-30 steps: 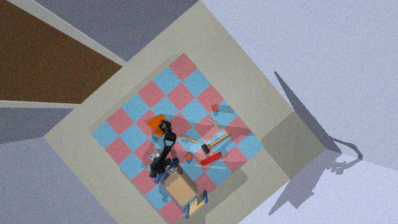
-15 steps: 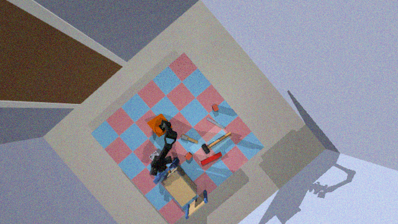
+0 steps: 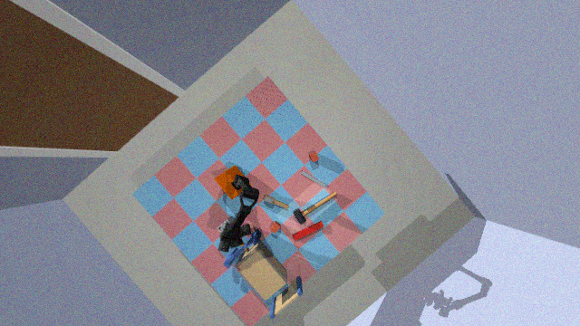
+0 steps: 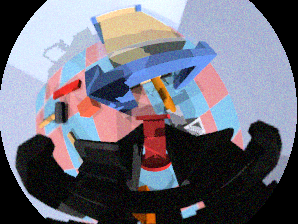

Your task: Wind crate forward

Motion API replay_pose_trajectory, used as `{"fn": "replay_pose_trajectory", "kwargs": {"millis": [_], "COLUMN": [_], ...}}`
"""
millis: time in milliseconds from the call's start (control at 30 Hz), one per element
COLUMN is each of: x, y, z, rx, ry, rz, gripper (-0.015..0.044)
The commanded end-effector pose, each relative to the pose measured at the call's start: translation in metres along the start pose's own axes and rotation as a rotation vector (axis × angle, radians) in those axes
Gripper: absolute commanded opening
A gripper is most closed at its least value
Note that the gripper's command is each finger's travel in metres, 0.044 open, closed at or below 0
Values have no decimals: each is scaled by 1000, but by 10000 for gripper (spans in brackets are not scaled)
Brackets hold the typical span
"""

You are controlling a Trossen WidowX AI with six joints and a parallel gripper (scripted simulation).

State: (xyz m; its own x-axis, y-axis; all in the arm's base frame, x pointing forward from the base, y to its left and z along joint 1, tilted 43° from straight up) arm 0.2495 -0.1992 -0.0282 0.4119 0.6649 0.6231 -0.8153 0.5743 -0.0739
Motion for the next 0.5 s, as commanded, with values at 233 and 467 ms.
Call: {"fn": "replay_pose_trajectory", "kwargs": {"millis": [233,467], "x": [3,3], "y": [20,28], "z": [7,10], "rx": [17,17], "ry": [-6,-6], "rz": [-16,-16], "gripper": [0,0]}}
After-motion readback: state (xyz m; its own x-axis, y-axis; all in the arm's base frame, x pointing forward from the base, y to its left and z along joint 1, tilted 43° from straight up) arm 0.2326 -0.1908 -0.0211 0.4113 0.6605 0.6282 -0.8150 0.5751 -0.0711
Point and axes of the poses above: the point midway between the two fingers, 35 mm back from their tips, its own z axis back along the fingers, its own x axis across the jaws, y = z × x, the point moved 2 cm from there along z, back along the fingers, and after that the axes turned 5 degrees about -z, right-handed, at the moved point
